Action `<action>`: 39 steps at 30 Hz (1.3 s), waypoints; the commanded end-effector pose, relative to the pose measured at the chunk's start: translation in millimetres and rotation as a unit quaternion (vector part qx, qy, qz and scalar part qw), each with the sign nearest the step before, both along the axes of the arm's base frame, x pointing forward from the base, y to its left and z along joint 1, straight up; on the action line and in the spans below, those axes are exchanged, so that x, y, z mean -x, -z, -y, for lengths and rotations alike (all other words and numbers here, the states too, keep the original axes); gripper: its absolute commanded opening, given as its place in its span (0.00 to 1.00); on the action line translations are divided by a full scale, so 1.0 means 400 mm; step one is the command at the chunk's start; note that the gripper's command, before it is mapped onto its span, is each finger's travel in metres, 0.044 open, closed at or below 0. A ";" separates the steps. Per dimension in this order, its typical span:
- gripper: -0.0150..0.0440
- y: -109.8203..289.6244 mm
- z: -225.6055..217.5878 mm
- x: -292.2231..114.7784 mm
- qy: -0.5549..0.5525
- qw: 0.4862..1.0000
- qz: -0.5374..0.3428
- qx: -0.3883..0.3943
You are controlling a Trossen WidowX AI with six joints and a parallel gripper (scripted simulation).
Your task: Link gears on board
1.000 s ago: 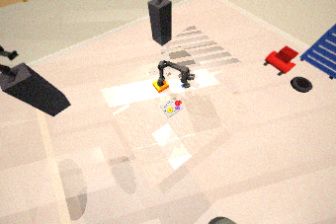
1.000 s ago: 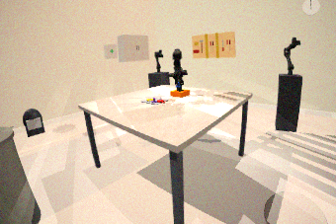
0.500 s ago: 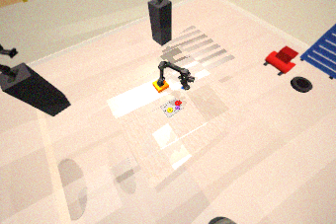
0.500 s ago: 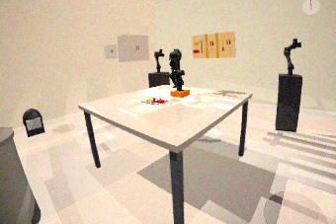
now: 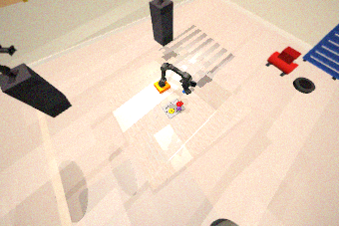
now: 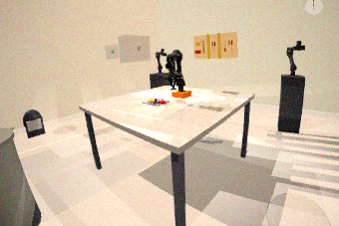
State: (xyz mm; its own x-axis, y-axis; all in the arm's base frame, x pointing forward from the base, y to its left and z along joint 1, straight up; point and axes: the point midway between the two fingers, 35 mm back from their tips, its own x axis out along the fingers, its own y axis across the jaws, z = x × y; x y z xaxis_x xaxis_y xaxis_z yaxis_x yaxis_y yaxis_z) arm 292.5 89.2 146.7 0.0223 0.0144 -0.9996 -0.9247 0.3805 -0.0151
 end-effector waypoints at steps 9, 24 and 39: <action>0.25 0.020 0.058 -0.045 0.011 1.000 0.004 0.000; 0.25 0.047 0.142 -0.096 0.008 1.000 0.005 0.003; 0.25 0.077 0.237 -0.135 0.004 1.000 0.006 0.005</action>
